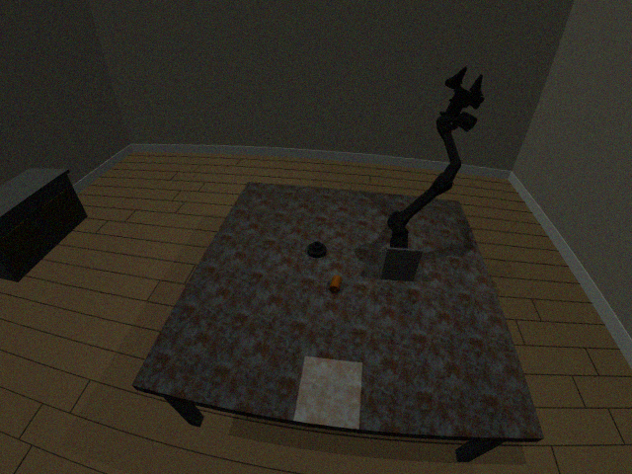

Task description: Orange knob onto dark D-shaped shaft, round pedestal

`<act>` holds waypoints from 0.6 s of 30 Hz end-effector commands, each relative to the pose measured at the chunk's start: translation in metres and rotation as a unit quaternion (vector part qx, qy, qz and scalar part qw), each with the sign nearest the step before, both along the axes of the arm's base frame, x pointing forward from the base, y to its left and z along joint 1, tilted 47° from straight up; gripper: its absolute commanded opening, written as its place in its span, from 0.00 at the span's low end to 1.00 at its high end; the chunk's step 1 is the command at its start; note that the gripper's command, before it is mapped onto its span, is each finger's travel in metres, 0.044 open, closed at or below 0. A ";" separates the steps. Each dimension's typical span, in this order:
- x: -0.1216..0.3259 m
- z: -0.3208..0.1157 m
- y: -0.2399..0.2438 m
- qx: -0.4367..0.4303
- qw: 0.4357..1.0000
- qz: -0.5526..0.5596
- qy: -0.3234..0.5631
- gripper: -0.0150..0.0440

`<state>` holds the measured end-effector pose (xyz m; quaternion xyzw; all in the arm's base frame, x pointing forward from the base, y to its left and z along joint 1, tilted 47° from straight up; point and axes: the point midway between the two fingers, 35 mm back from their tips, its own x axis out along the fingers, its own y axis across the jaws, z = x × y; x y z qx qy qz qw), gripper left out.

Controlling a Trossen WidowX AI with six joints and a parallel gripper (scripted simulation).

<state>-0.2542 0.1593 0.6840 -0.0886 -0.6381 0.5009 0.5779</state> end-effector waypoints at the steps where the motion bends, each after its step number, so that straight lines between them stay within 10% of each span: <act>1: 0.061 0.032 -0.029 0.049 0.997 0.007 0.064 1.00; 18: 0.384 0.047 -0.107 0.201 0.905 -0.046 0.372 1.00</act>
